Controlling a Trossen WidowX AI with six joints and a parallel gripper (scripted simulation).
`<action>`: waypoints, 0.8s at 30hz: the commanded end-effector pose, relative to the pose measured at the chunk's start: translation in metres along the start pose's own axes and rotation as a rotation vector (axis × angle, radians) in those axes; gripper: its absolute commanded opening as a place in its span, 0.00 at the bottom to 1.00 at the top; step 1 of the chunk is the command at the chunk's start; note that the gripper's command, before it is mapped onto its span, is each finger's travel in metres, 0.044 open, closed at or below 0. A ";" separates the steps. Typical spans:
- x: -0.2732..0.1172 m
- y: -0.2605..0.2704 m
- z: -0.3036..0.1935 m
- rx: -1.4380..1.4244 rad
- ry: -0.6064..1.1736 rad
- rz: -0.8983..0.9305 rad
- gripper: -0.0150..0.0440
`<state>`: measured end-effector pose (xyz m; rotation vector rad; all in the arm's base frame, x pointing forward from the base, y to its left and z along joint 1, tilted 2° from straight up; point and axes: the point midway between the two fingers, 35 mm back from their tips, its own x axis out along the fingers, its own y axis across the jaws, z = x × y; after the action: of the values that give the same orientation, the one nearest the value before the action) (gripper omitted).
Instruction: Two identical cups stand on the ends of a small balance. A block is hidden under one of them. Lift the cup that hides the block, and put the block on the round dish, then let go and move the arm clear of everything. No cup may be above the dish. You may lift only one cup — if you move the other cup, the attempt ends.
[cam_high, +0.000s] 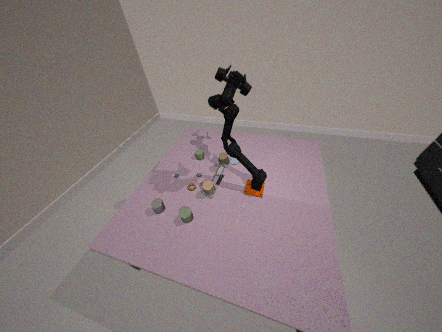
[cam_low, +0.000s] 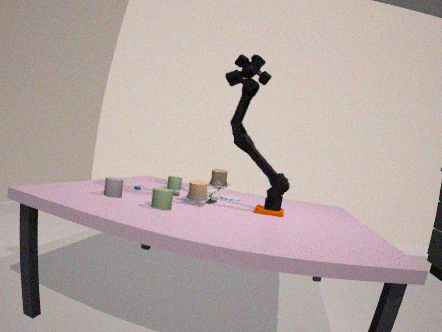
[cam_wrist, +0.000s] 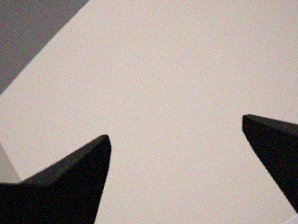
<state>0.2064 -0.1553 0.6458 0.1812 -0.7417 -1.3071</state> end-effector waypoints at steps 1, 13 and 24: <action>0.000 -0.001 0.001 0.000 -0.004 -0.001 0.98; 0.019 -0.057 0.063 -0.063 -0.277 -0.100 1.00; 0.010 -0.106 0.111 -0.164 -0.509 -0.236 1.00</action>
<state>0.0770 -0.1699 0.6776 -0.1577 -1.0117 -1.6127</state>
